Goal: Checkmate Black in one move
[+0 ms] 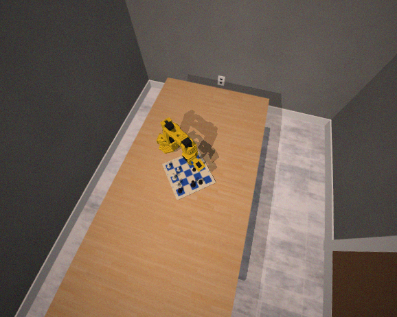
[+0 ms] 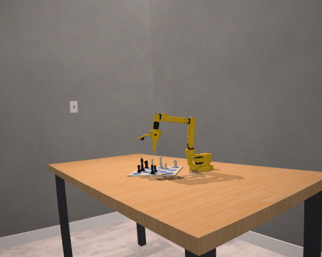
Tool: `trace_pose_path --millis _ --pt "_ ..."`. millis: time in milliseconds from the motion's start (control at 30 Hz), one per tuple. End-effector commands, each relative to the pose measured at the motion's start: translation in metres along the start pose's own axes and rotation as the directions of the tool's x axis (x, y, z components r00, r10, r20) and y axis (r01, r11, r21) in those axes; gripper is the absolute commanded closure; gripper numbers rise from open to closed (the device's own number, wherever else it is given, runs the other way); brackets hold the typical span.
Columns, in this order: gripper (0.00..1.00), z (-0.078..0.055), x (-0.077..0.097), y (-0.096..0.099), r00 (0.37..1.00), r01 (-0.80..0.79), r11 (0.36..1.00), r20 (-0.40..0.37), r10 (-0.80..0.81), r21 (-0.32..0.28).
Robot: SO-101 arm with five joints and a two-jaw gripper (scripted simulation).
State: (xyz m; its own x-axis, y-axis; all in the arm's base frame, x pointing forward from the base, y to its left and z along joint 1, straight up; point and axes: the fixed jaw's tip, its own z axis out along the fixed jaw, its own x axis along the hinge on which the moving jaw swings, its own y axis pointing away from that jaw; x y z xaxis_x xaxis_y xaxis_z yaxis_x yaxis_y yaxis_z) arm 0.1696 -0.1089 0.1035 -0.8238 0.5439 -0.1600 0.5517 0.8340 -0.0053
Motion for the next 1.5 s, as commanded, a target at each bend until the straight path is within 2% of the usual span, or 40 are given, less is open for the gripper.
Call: trace_pose_path --millis 0,200,367,700,933,1467 --pt "0.92 0.001 -0.016 -0.034 0.985 -0.166 0.986 0.043 0.165 0.024" --pt "0.89 -0.002 -0.021 -0.089 0.916 -0.392 0.918 0.116 0.383 0.058" --pt "0.88 -0.004 -0.019 -0.109 0.881 -0.463 0.884 0.143 0.451 0.068" --pt "0.88 -0.004 -0.019 -0.110 0.878 -0.468 0.881 0.145 0.456 0.069" --pt "0.88 0.003 -0.017 -0.111 0.876 -0.473 0.878 0.145 0.460 0.070" --pt "0.88 0.005 -0.014 -0.110 0.876 -0.474 0.878 0.145 0.461 0.070"
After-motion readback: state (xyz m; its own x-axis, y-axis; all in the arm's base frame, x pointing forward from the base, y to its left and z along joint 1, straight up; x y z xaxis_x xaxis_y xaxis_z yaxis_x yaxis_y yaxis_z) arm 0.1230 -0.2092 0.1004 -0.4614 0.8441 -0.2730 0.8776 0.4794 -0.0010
